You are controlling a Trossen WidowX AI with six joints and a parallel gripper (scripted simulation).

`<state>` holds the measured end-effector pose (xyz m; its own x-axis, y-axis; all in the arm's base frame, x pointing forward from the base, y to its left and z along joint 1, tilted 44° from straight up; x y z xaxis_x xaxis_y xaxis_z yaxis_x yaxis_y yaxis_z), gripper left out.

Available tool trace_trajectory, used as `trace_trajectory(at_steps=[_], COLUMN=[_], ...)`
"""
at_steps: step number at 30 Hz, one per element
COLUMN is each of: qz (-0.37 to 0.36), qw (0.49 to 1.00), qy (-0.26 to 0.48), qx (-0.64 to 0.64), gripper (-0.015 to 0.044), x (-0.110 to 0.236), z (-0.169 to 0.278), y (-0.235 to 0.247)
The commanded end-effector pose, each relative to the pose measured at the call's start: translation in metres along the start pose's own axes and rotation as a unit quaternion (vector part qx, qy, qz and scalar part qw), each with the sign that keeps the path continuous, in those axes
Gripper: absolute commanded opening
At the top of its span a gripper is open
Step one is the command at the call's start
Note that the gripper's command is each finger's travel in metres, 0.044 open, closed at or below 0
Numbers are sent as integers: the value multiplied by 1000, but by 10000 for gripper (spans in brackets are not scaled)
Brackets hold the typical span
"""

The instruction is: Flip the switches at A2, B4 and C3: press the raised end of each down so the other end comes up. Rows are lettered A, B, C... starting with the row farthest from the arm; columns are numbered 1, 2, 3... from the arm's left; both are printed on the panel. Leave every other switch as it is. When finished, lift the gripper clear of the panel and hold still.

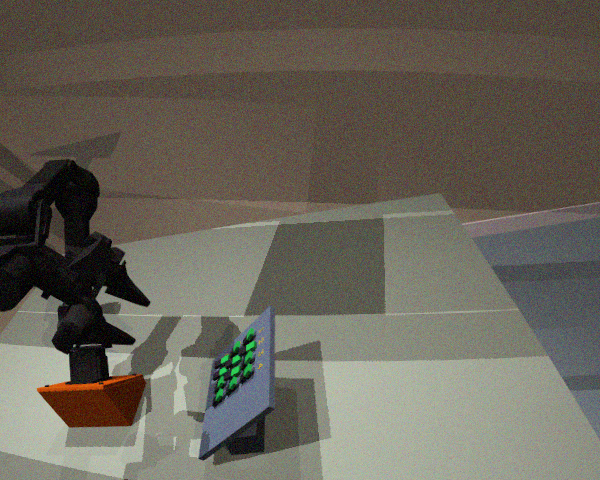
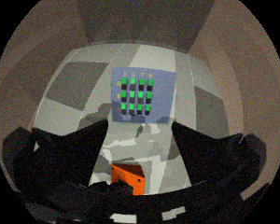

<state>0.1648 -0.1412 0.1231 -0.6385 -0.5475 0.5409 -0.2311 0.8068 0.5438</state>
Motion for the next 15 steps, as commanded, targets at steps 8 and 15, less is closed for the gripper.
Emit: trace_trajectory(at_steps=[8,15], qz=[3,-10], qw=[1000,1000], qy=[20,2], qx=[7,-3], gripper=[190,6], x=[-61,-103], z=[-16,-34], y=[0,12])
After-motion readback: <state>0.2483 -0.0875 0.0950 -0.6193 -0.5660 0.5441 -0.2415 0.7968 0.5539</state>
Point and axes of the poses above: the point midway between the two fingers, 35 mm back from their tips, its own x axis back along the fingers, its own y axis across the jaws, z = x × y, the point moved 1 cm from there along x, back along the fingers, and after that the axes turned 12 degrees about x, right-handed, at the moved point
